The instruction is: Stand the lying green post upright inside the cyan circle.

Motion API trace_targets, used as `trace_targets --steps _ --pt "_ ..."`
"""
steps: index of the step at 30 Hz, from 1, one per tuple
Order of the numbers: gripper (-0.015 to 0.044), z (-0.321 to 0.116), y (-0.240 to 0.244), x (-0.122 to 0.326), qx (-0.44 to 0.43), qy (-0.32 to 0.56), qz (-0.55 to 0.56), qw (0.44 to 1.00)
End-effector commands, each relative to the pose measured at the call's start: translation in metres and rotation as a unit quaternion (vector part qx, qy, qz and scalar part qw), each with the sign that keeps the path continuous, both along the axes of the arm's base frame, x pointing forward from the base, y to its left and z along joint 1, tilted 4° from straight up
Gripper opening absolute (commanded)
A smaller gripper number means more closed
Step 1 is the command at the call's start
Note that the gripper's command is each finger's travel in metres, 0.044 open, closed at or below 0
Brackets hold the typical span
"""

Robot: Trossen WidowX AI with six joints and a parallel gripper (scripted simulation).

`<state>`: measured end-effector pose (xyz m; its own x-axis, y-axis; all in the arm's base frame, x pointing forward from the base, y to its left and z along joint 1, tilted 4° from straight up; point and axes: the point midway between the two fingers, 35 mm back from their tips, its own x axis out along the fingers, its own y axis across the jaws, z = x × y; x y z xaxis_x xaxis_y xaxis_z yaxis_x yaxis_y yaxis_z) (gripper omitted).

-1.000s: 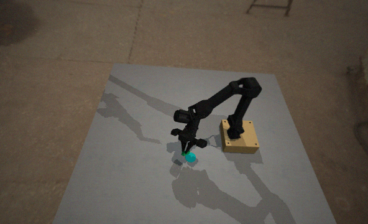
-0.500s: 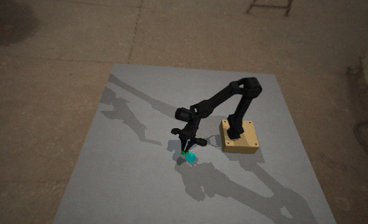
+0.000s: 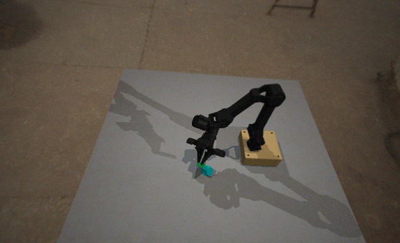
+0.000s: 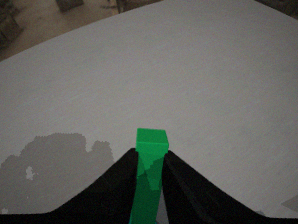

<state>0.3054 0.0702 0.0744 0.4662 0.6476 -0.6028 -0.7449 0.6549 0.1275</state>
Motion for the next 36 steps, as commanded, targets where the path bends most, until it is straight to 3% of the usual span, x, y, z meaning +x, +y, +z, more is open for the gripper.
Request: trace_targets --steps 1,36 --pt "0.0022 0.001 -0.001 -0.002 0.012 -0.013 0.002 1.000" --pt "0.0022 0.010 -0.012 -0.017 0.083 -0.103 0.013 0.991"
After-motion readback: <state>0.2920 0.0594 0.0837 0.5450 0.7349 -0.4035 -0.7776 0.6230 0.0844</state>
